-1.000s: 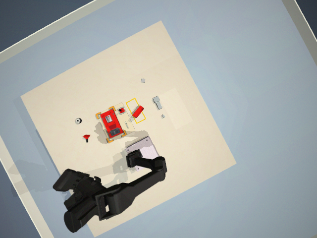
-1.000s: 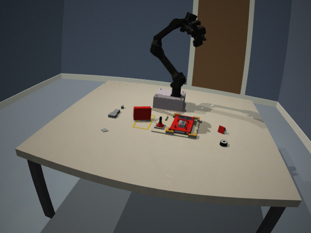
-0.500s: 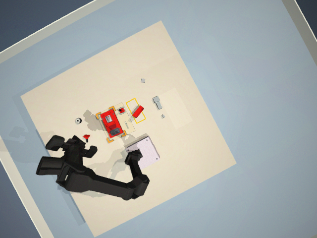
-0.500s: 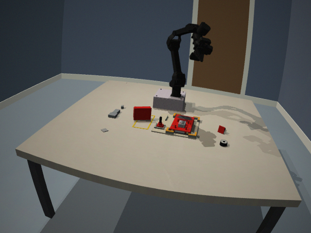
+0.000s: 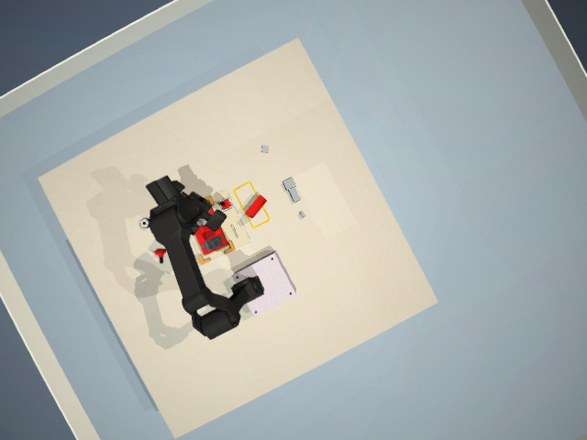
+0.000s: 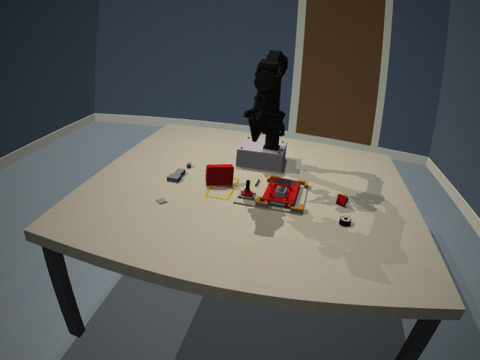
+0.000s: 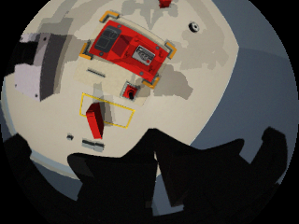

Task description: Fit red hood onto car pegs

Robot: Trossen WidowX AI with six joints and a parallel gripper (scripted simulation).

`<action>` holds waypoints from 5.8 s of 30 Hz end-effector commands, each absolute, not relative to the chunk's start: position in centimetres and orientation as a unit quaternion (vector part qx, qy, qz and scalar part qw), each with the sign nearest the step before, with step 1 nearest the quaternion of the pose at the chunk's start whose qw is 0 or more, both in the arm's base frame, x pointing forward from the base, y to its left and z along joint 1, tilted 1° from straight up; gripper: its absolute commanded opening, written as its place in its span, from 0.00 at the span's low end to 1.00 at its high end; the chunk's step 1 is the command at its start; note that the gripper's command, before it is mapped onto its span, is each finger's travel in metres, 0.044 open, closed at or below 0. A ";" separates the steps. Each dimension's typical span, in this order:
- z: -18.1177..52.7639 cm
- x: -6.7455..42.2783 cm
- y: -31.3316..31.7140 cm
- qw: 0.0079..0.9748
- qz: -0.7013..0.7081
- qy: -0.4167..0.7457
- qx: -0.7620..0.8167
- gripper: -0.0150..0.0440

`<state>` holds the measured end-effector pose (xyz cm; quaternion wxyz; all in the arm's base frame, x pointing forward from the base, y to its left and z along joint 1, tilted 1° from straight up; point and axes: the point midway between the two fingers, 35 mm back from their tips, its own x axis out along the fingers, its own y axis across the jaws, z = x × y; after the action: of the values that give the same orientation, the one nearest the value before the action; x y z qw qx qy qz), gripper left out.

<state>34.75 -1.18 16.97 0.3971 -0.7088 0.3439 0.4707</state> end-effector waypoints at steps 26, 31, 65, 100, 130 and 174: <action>2.4 32.1 -13.2 0.381 0.580 0.381 -0.611 0.25; 2.4 32.1 -13.2 0.381 0.580 0.381 -0.611 0.25; 2.4 29.4 -14.8 0.380 0.581 0.382 -0.610 0.25; 9.8 28.0 -15.6 0.378 0.576 0.384 -0.615 0.25; 8.5 26.9 -15.9 0.603 0.360 0.593 -0.395 0.74; 5.0 23.7 -16.7 0.609 -0.384 0.582 0.379 1.00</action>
<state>23.88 -16.67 5.06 0.6260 0.3441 0.6038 -0.3538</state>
